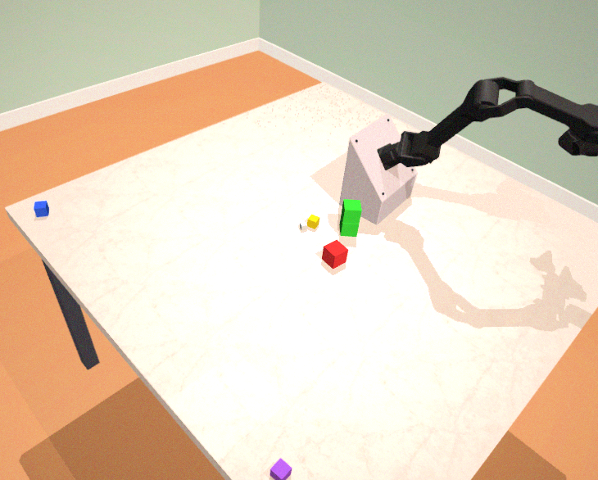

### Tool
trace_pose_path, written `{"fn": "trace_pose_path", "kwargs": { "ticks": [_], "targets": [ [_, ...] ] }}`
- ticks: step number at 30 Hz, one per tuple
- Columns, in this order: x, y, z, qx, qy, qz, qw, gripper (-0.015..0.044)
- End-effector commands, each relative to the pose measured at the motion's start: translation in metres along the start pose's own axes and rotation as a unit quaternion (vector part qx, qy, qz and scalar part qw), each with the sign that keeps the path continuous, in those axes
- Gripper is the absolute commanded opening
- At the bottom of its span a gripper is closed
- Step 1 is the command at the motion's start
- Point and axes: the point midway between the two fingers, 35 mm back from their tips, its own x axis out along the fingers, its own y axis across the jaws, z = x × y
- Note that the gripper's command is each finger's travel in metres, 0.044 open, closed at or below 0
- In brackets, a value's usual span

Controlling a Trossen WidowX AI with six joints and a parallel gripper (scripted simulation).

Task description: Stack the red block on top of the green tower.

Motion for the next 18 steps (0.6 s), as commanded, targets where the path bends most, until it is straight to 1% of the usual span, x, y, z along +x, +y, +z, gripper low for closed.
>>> {"fn": "trace_pose_path", "kwargs": {
  "ticks": [1,6,11,18],
  "targets": [
    [-0.010,-0.034,0.023,0.025,-0.036,-0.035,0.998,0.0440],
    [-0.031,-0.061,0.047,0.008,-0.093,-0.078,0.993,0.0440],
    [-0.057,-0.100,0.069,0.031,-0.137,-0.120,0.983,0.0440],
    [-0.105,-0.151,0.085,0.090,-0.206,-0.177,0.958,0.0440]
  ]
}}
